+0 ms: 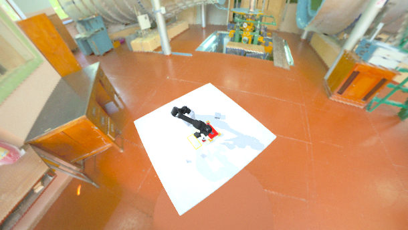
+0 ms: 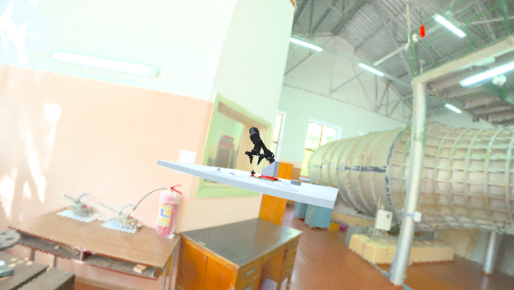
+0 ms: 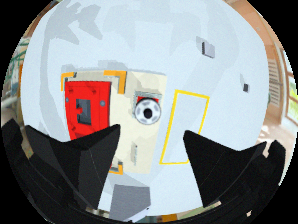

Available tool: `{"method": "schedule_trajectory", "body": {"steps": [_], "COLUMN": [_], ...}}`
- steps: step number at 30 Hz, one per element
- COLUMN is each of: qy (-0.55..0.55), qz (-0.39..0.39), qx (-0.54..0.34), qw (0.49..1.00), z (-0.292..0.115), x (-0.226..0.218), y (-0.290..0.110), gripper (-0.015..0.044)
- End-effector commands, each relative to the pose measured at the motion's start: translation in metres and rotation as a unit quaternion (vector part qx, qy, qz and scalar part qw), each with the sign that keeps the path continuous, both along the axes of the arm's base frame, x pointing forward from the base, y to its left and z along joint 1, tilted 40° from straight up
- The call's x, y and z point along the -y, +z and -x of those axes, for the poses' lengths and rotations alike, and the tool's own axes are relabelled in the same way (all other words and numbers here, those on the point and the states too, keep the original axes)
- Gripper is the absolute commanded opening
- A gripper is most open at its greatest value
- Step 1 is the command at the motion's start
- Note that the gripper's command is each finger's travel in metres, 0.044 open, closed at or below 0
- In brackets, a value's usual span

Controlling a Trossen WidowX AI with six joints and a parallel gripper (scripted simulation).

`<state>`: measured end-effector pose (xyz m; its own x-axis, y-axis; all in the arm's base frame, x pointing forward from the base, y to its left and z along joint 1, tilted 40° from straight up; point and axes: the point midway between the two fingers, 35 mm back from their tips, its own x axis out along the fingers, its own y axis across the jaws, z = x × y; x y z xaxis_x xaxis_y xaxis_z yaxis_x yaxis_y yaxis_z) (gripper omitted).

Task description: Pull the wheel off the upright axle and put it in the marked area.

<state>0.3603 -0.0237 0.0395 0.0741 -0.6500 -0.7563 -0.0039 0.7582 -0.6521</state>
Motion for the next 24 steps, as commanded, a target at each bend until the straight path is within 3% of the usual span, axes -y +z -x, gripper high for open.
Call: {"method": "schedule_trajectory", "body": {"steps": [1,21,24], "qy": [-0.007,-0.007,-0.011], "qz": [-0.005,-0.003,-0.006], "qx": [0.001,0.001,0.003], "qw": [1.000,1.000,1.000], "z": [0.000,-0.005,-0.005], "x": [-0.002,0.045,0.044], "y": [0.001,-0.056,-0.053], "gripper": [0.0300,0.0300,0.0221]}}
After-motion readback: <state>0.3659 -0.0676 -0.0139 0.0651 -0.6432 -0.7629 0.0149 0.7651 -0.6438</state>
